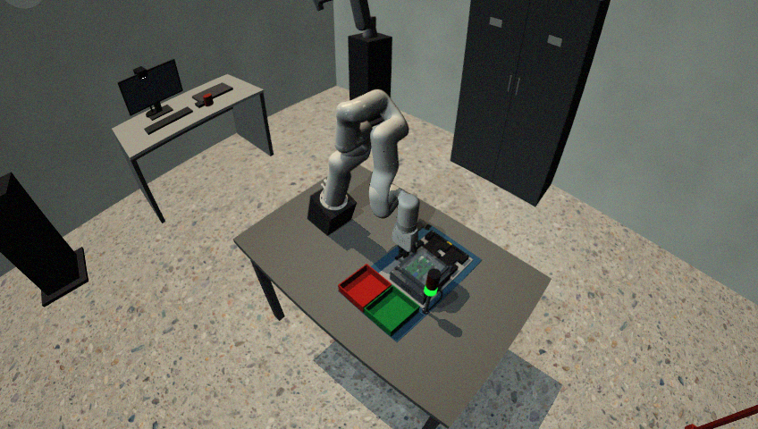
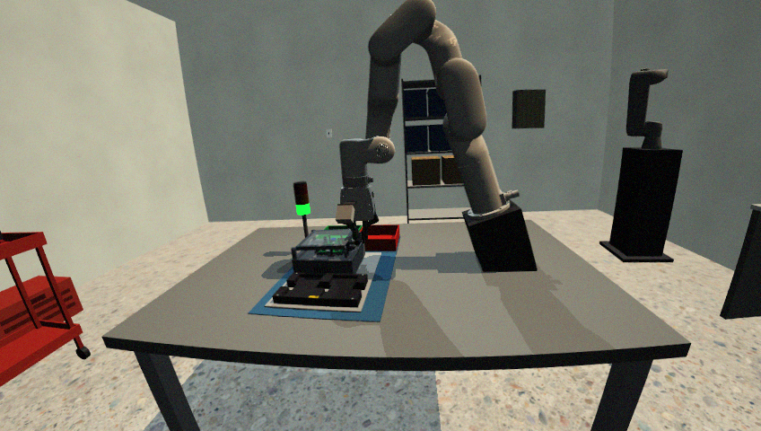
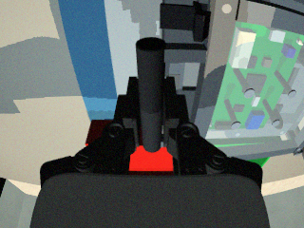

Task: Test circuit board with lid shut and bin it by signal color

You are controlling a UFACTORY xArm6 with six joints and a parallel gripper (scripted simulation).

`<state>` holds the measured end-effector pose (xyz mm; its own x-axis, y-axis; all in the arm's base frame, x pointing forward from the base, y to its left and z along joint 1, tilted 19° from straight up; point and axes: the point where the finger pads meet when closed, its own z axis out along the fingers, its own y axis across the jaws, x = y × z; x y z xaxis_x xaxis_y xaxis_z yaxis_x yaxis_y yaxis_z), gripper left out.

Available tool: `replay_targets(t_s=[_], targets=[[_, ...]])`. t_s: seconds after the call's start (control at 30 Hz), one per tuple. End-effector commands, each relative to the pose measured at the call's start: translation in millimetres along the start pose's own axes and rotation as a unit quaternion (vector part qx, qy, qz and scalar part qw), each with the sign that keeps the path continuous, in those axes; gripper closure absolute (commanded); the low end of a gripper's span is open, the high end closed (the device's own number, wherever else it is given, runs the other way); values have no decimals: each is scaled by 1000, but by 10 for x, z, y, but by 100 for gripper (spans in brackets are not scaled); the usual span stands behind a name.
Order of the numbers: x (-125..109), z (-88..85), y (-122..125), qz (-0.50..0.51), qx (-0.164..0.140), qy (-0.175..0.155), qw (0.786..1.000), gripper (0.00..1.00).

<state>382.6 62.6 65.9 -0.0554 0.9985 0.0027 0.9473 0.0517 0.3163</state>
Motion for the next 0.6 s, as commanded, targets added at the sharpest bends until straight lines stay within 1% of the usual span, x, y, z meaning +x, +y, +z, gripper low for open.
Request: replay_targets(t_s=[0.0,0.57], targets=[[1,-6,12,0,-1,0,1000,100],[1,-26,14,0,-1,0,1000,100]])
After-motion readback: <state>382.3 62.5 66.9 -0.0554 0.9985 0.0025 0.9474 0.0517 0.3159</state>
